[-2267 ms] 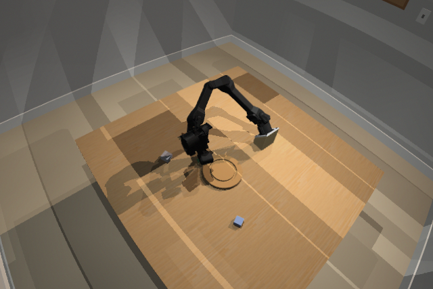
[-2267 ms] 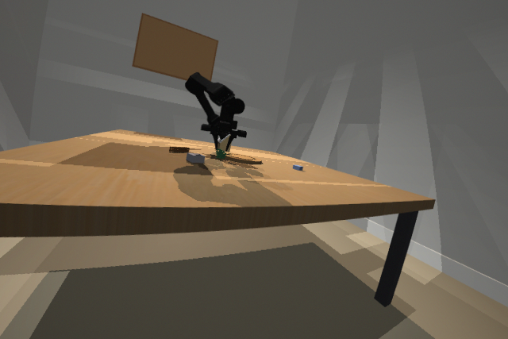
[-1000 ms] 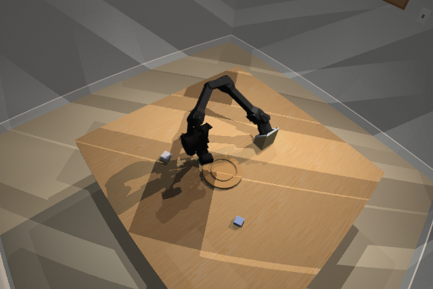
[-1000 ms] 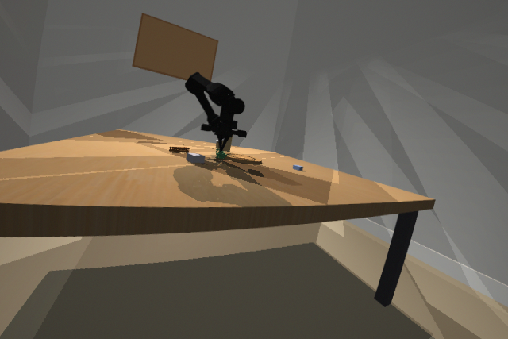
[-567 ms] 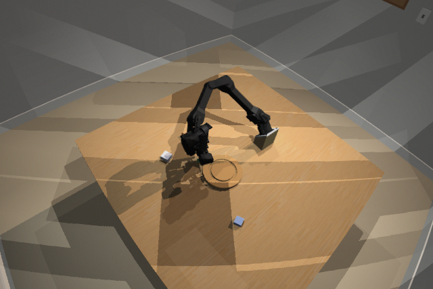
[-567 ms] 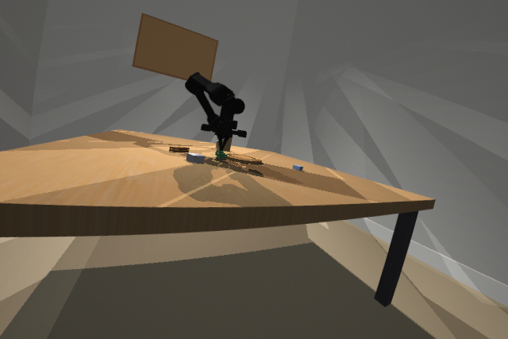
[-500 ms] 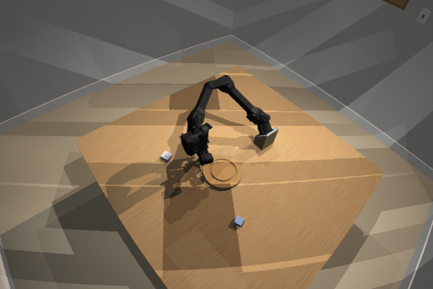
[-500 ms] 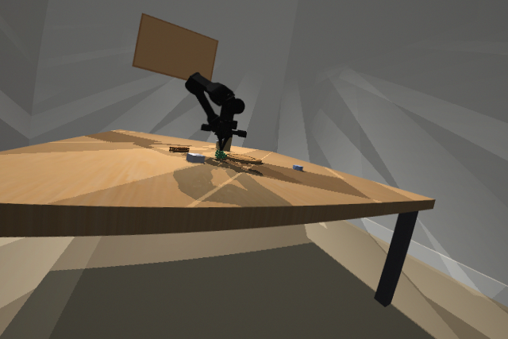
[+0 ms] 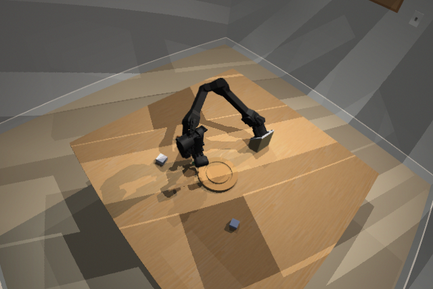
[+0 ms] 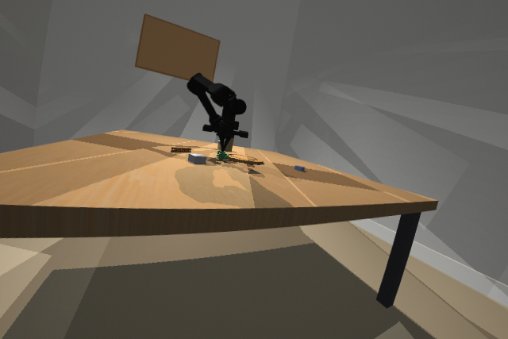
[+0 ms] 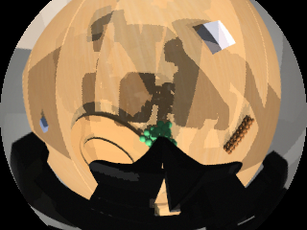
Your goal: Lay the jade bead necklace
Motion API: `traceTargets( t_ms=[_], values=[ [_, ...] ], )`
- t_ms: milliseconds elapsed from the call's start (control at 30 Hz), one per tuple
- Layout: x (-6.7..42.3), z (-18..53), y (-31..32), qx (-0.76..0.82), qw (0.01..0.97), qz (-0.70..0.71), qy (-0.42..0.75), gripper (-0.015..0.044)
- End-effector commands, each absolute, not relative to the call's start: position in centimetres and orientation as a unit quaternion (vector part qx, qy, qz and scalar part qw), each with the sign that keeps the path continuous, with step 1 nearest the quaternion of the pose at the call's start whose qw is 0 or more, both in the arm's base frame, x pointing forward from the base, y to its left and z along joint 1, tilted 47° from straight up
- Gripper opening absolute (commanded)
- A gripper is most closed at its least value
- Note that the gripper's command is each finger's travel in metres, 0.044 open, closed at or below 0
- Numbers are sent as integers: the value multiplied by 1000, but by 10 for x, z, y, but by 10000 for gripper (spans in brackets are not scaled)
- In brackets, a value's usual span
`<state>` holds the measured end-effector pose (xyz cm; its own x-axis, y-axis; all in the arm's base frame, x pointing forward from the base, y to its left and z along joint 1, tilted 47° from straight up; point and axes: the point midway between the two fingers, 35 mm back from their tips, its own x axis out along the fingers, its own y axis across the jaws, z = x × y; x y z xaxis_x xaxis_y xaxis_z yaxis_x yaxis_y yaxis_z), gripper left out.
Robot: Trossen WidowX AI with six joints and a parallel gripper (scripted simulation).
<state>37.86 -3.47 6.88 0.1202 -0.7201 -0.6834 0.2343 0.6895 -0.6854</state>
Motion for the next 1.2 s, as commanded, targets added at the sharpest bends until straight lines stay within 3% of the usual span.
traceTargets(
  t_ms=[0, 100, 667, 1167],
  values=[
    [379, 69, -35, -212, 718, -332, 574, 0],
    [379, 69, -35, -212, 718, -332, 574, 0],
    [376, 86, -16, -217, 715, -332, 575, 440],
    [376, 86, -16, -217, 715, -332, 575, 440]
  ],
)
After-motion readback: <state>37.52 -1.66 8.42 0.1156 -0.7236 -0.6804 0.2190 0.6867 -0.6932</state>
